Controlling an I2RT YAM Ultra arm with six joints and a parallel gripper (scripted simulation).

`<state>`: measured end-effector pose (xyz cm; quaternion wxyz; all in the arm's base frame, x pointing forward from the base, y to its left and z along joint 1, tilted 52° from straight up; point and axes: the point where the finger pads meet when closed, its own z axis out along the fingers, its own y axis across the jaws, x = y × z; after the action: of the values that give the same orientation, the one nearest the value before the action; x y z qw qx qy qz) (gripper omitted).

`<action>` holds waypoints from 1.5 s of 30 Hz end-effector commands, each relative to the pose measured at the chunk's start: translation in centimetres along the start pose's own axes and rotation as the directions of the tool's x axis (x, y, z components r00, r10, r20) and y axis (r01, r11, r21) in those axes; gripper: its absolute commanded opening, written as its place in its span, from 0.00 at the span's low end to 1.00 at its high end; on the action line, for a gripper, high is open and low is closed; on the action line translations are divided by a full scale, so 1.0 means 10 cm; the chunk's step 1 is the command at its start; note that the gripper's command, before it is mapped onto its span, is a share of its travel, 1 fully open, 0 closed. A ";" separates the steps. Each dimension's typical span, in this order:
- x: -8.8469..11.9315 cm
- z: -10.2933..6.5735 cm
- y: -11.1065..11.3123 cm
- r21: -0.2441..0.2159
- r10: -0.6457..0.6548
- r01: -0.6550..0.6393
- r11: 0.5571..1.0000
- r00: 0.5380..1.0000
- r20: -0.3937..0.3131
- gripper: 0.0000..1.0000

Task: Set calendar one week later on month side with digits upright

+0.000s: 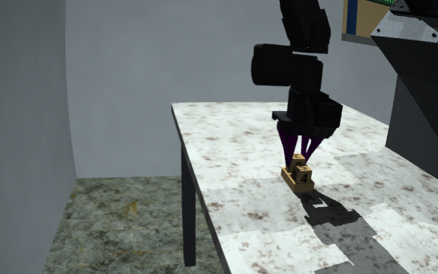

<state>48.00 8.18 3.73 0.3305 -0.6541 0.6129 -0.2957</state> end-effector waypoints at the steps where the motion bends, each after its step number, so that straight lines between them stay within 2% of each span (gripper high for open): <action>1: -0.02 -0.13 -0.01 -0.002 0.000 0.000 1.000 1.000 0.011 0.26; 12: -0.01 -0.79 -0.01 -0.001 0.000 0.000 1.000 1.000 0.011 0.26; 20: -0.01 -0.92 -0.02 -0.001 0.000 0.000 1.000 1.000 0.011 0.26; 33: 0.01 -0.92 -0.02 -0.002 0.004 -0.004 1.000 1.000 0.011 0.26; 36: 0.23 -0.87 -0.02 -0.010 0.052 -0.052 0.999 0.999 0.009 0.26; 42: 1.13 -0.81 0.04 -0.010 0.239 -0.239 0.971 0.971 0.006 0.26; 45: 1.36 -0.83 0.06 -0.002 0.286 -0.286 0.958 0.958 0.007 0.26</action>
<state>41.94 -6.95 7.40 0.3310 -0.5515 0.7154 -0.2730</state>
